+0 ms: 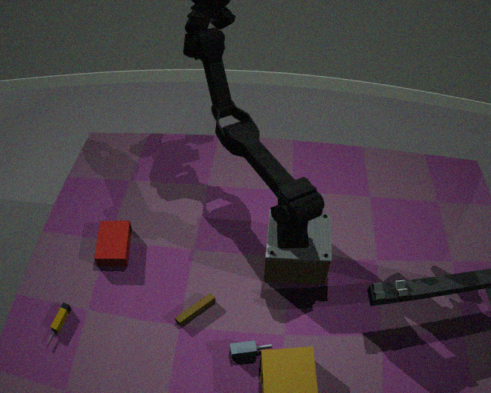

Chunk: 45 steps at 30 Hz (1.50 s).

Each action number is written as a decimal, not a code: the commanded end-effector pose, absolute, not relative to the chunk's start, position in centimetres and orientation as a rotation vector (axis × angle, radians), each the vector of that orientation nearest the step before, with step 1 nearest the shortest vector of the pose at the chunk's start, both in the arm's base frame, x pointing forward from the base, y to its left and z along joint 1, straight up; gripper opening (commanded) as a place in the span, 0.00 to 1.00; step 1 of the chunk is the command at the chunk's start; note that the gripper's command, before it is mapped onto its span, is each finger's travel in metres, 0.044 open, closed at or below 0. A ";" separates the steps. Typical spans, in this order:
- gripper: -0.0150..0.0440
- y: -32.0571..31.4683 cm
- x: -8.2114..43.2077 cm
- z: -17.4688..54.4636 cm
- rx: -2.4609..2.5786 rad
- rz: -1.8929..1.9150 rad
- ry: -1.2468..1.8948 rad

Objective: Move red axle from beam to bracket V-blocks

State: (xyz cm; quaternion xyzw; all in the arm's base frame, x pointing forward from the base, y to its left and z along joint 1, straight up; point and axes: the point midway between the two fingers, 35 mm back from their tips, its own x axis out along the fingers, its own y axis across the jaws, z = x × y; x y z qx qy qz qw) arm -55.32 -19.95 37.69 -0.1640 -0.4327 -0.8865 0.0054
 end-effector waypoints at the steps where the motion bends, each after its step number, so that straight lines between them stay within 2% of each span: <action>1: 0.98 -20.0 -55.3 37.9 -0.514 -2.775 -1.355; 8: 1.00 -18.9 -54.5 40.9 -0.584 -2.691 -1.437; 14: 1.00 -14.9 -50.6 48.0 -0.808 -2.384 -1.665; 22: 1.00 -12.2 -46.8 52.9 -0.943 -2.091 -1.783; 32: 1.00 -4.8 -35.2 62.8 -1.179 -1.392 -1.857; 45: 1.00 2.1 -16.9 68.7 -1.241 -0.679 -1.608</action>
